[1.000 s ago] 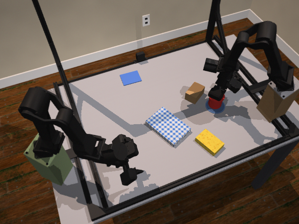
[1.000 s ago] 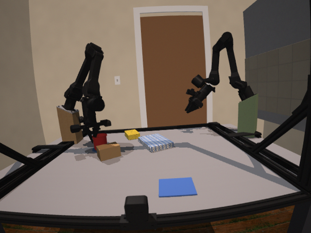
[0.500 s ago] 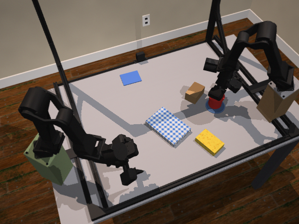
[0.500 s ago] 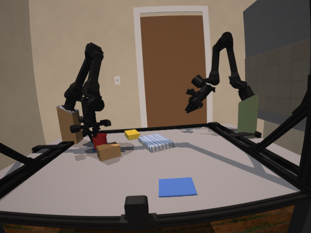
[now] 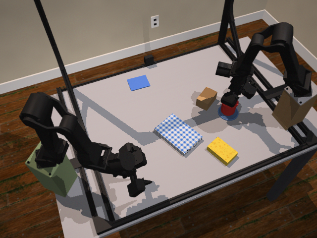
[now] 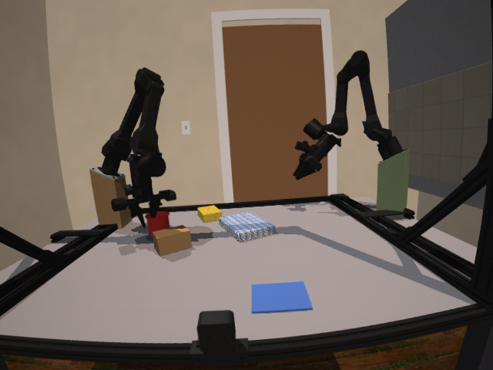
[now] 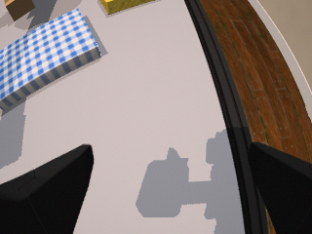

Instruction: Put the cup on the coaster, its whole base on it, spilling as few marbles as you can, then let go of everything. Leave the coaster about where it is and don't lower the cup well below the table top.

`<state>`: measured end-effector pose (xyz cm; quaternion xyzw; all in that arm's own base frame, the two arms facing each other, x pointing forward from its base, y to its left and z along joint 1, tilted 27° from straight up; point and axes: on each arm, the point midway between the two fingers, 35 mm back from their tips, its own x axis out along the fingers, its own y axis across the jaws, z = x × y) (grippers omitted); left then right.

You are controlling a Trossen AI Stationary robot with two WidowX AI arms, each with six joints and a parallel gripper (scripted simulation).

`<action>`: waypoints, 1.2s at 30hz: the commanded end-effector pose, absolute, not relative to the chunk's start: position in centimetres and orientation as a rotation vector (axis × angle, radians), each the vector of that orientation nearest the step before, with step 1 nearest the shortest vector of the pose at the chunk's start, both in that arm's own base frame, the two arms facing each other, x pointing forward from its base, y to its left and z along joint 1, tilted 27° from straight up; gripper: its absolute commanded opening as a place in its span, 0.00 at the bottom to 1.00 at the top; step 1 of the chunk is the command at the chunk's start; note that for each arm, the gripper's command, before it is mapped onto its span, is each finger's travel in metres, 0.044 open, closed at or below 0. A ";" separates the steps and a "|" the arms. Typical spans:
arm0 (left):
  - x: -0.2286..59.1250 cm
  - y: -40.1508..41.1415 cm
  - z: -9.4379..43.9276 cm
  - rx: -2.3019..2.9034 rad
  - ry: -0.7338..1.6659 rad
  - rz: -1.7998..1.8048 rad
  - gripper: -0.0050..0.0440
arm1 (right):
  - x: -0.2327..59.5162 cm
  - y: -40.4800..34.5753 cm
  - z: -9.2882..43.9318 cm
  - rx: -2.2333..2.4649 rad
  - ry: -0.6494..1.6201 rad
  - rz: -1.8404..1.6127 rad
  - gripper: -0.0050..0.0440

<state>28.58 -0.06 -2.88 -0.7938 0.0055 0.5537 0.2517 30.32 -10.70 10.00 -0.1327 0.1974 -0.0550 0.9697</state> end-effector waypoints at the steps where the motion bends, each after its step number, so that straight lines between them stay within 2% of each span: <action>1: 28.6 -0.1 -2.9 -2.161 0.018 1.506 0.34 | 30.3 -10.7 10.0 -0.268 0.398 -0.111 0.92; 34: 25.9 -1.9 1.5 -2.148 0.001 1.532 0.34 | 30.3 -10.7 10.0 -0.268 0.398 -0.111 0.92; 36: 26.0 -1.7 1.1 -2.139 0.009 1.540 0.43 | 30.3 -10.7 10.0 -0.268 0.398 -0.111 0.92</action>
